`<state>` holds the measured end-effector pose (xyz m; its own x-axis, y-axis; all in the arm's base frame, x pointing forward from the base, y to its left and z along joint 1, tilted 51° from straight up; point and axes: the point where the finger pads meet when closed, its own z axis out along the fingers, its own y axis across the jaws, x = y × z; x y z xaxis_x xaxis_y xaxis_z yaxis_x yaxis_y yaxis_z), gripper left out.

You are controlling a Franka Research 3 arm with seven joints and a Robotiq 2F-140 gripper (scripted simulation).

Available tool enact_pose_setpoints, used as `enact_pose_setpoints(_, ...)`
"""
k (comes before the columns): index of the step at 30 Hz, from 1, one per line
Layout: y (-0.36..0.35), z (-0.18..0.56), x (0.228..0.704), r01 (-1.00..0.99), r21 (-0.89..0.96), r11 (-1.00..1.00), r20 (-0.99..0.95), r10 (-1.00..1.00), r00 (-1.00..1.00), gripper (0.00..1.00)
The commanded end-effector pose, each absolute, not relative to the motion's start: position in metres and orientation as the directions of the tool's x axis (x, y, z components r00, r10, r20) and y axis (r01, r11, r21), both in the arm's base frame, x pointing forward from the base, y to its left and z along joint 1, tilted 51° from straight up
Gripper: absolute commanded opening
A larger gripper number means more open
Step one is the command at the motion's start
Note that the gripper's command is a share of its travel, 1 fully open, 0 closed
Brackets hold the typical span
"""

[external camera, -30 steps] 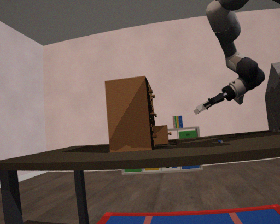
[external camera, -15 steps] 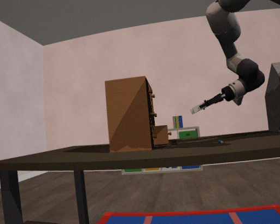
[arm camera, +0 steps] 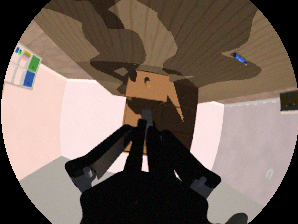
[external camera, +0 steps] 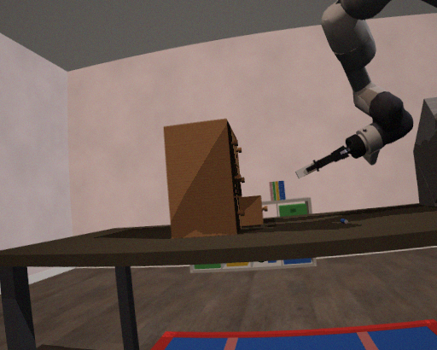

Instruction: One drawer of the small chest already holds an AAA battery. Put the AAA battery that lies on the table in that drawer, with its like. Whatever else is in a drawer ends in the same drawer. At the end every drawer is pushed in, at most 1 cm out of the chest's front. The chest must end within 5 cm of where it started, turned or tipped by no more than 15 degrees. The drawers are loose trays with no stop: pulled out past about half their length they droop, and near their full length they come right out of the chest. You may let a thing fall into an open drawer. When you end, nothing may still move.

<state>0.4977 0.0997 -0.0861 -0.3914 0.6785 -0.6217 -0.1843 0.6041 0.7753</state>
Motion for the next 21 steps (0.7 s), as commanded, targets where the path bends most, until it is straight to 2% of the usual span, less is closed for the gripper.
enact_pose_setpoints(1, 0.099, -0.086, 0.499, -0.187, 0.77, 0.61, -0.629, 0.675, -0.386, 0.0)
enact_pose_setpoints(21, 0.155, -0.122, 0.536, -0.187, 0.77, 0.61, -0.629, 0.675, -0.386, 0.0)
